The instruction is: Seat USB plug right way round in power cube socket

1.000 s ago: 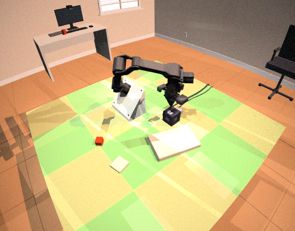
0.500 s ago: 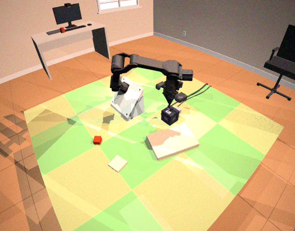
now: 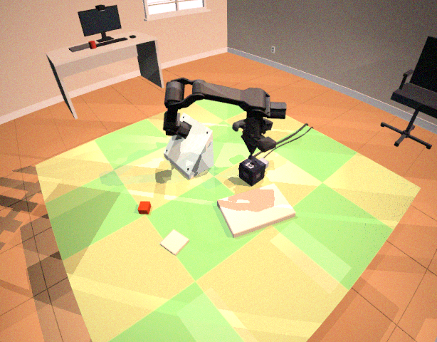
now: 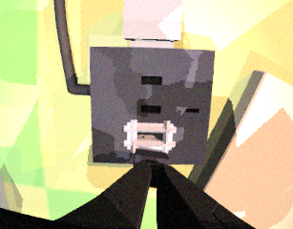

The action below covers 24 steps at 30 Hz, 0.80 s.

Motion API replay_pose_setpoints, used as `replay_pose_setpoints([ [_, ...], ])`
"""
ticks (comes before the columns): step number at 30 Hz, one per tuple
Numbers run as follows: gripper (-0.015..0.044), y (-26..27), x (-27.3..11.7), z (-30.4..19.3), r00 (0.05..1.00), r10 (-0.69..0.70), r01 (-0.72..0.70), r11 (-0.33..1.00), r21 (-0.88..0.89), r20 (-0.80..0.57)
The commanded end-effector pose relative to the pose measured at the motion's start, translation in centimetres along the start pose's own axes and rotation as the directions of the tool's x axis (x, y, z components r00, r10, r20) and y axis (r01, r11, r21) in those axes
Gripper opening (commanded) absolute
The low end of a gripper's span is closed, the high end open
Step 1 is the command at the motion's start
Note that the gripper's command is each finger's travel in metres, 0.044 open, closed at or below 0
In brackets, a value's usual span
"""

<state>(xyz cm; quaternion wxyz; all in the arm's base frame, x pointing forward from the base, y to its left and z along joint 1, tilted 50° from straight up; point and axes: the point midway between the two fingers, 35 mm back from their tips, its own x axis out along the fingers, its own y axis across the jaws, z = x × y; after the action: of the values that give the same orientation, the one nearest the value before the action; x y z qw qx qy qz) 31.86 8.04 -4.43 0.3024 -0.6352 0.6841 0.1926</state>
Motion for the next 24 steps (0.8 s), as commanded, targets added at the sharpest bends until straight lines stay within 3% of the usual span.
replay_pose_setpoints([
  [1, 0.0, 0.04, 0.06, -0.01, 1.0, 0.001, -0.001, 0.995, 0.103, -0.001],
  [12, 0.0, 0.04, 0.06, -0.01, 1.0, 0.001, -0.001, 0.923, 0.384, -0.001],
  [24, 0.0, 0.04, 0.06, -0.01, 1.0, 0.001, 0.0, 0.759, 0.651, -0.001],
])
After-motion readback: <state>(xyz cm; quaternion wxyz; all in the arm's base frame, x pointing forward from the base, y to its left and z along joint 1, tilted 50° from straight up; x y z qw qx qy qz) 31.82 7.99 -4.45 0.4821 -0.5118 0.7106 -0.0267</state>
